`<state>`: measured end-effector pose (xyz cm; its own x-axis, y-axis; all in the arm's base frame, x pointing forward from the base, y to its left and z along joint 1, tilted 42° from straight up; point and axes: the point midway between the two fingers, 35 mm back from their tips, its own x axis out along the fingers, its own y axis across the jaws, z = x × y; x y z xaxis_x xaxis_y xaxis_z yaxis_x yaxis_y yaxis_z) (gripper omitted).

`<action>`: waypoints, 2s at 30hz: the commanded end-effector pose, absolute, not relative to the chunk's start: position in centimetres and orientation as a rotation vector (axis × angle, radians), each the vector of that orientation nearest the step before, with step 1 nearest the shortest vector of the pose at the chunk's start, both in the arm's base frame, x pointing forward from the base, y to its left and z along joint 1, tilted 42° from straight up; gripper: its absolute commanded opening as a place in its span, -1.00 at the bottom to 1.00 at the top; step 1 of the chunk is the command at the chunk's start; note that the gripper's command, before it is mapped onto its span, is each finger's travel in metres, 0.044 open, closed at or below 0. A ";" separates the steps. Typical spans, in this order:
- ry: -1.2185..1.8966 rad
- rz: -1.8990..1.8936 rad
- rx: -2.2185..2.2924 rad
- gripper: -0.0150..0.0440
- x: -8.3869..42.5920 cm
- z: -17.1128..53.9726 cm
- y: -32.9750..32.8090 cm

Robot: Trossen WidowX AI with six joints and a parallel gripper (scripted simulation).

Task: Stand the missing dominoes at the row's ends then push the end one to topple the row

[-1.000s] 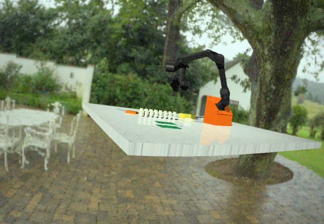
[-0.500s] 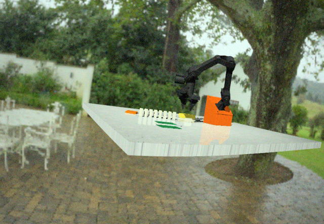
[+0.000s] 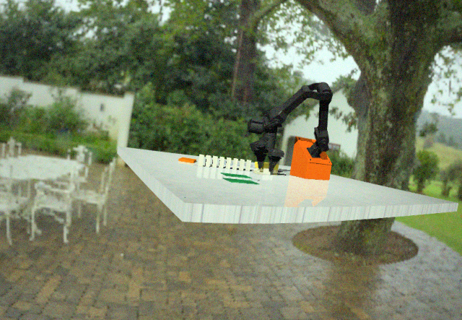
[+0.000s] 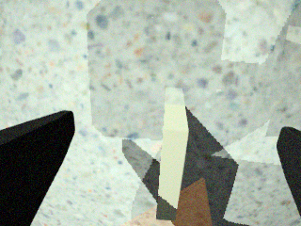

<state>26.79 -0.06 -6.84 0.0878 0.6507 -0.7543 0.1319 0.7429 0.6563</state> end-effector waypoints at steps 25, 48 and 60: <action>1.460 0.438 0.689 -0.40 26.7 -7.6 0.8; 1.464 0.429 0.684 -0.40 26.1 5.2 -8.3; 1.462 0.437 0.694 -0.40 26.0 15.1 3.1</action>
<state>26.24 2.89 14.87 0.0846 0.6536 -0.7521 0.1113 0.7439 0.6590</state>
